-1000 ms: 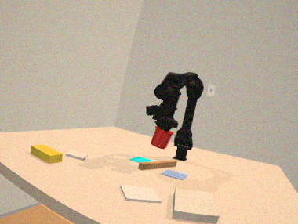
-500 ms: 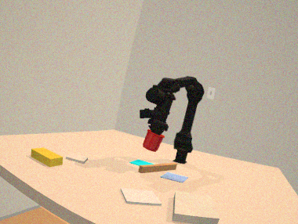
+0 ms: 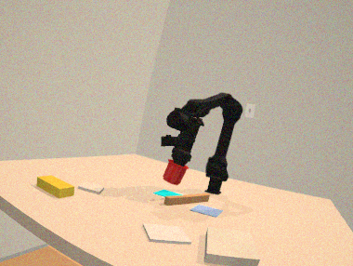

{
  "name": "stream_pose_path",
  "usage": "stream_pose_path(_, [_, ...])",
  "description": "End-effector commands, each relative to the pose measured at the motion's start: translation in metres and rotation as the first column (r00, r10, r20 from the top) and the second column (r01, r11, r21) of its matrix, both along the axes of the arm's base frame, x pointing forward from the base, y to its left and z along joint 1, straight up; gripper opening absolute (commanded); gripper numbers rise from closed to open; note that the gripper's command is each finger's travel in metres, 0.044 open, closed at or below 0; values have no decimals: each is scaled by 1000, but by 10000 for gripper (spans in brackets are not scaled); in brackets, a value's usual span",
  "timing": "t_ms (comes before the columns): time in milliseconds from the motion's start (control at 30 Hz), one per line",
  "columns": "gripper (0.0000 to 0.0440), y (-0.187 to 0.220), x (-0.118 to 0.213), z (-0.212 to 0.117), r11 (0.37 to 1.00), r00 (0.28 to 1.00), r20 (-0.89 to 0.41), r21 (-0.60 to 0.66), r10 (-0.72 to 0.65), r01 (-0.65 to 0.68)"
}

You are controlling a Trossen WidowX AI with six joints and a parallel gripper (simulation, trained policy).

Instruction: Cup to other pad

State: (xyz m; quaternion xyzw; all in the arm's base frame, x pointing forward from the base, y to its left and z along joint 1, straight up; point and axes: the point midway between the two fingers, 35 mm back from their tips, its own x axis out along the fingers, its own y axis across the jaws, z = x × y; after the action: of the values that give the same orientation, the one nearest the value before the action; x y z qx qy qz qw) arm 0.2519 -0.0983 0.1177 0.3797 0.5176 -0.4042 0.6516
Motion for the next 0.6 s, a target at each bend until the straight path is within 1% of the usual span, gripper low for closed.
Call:
stream_pose_path(0, [0,-3,-4,-7,1000,1000,4,-6,-10,10])
stream_pose_path(333, [5,-5,-19,-33,999,999,-9,-2,-38,38])
stream_pose_path(567, [21,-5,-32,-50,998,998,-30,2,-63,63])
